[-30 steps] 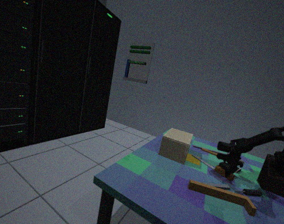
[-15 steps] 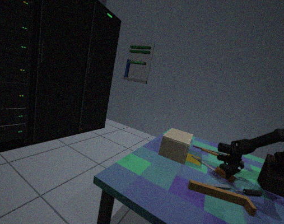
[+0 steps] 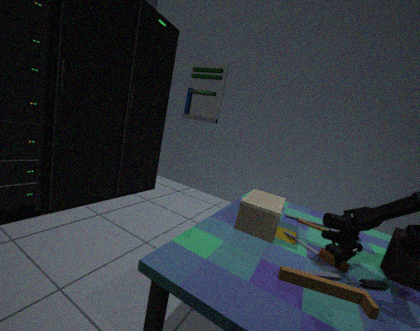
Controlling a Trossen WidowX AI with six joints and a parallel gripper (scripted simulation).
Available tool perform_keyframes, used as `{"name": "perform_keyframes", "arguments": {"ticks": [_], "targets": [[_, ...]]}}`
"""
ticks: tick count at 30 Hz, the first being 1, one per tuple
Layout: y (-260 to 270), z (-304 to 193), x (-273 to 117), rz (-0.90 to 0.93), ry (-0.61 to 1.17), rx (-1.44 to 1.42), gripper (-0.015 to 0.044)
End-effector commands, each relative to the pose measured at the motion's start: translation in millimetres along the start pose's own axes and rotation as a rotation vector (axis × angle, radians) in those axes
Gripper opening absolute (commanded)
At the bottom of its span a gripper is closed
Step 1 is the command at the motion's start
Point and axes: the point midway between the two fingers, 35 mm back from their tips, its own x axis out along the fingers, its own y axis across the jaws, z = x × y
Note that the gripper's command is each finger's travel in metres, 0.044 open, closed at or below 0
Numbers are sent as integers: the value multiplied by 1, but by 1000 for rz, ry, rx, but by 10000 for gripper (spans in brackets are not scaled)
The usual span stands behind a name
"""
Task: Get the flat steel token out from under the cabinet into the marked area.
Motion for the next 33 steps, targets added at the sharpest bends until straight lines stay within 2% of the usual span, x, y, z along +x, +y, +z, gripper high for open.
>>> {"name": "perform_keyframes", "arguments": {"ticks": [1,33], "targets": [[8,-3,-2,9,-3,-7,0],[45,-29,-3,12,-2,-7,0]]}}
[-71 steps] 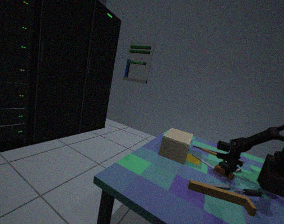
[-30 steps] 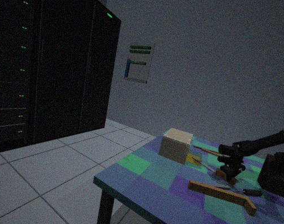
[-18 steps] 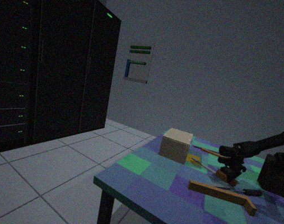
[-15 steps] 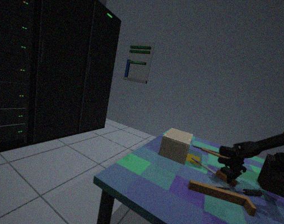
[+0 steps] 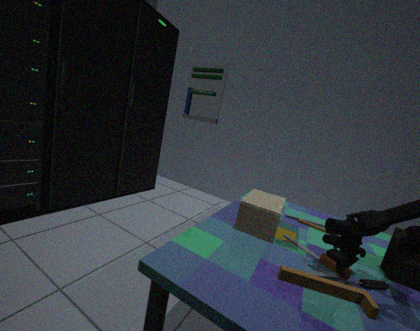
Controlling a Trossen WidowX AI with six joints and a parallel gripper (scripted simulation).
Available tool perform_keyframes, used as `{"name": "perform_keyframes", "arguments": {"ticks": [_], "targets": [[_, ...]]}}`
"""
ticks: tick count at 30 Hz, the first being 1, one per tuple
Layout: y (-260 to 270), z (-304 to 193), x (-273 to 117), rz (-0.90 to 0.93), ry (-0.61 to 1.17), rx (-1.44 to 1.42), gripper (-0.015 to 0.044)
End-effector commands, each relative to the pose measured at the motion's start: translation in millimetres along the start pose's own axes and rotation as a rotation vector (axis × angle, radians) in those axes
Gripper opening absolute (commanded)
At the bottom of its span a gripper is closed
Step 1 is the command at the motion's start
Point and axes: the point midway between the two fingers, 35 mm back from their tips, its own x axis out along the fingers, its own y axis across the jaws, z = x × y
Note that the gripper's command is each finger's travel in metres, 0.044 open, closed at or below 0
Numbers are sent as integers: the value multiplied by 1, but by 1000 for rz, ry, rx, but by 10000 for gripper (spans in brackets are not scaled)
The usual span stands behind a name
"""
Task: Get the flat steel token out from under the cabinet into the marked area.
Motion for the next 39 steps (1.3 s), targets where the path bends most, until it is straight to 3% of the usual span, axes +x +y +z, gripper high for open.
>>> {"name": "perform_keyframes", "arguments": {"ticks": [1,39], "targets": [[9,-4,-3,13,-1,-10,0],[57,-33,-4,18,0,-11,0]]}}
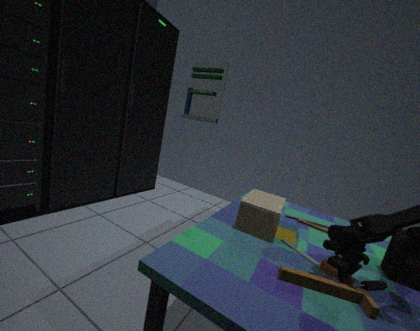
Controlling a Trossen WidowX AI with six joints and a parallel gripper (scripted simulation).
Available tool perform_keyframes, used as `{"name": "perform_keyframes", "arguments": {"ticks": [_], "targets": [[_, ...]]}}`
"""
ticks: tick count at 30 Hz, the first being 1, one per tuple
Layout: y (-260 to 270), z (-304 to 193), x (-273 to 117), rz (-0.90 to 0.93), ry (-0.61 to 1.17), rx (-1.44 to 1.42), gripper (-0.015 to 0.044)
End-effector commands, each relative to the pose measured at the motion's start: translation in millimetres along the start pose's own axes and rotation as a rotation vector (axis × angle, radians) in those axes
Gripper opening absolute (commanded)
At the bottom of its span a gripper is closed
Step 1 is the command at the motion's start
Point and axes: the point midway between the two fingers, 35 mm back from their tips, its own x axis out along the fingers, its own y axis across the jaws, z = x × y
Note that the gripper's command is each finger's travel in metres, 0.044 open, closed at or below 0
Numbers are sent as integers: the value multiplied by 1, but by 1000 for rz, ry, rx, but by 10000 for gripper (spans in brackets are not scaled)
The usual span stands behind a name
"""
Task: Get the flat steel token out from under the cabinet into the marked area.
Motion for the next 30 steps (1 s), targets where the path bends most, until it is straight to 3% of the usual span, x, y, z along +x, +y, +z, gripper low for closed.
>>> {"name": "perform_keyframes", "arguments": {"ticks": [1,21,28,30], "targets": [[8,-2,-2,11,-2,-6,0],[18,-8,-3,12,-2,-45,0],[16,-9,-1,8,4,-32,184],[16,-9,-1,8,4,-32,200]]}}
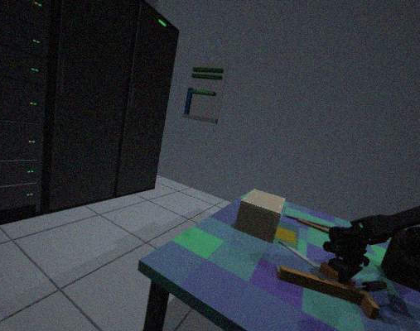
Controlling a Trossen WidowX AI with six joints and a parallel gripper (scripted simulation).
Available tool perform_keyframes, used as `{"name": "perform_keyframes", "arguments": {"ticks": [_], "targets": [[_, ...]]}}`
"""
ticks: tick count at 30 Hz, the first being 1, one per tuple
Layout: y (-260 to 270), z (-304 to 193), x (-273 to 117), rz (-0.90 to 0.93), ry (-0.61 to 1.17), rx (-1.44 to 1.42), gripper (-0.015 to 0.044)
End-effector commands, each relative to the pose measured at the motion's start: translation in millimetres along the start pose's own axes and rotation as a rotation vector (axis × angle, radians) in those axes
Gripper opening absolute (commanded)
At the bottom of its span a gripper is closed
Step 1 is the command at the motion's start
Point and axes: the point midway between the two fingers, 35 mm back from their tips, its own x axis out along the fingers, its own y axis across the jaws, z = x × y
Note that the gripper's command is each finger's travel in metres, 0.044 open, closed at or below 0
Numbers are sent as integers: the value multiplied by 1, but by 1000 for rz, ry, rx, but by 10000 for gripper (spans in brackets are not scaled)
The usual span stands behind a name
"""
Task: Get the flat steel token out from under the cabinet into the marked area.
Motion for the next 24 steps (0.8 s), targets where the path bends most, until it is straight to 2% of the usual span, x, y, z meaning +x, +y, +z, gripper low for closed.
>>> {"name": "perform_keyframes", "arguments": {"ticks": [1,2,5,20,24], "targets": [[0,0,0,0,0,0,200],[0,0,0,0,0,0,200],[0,0,0,3,-5,1,270],[-1,0,4,3,-5,2,270],[0,-2,2,5,0,-6,243]]}}
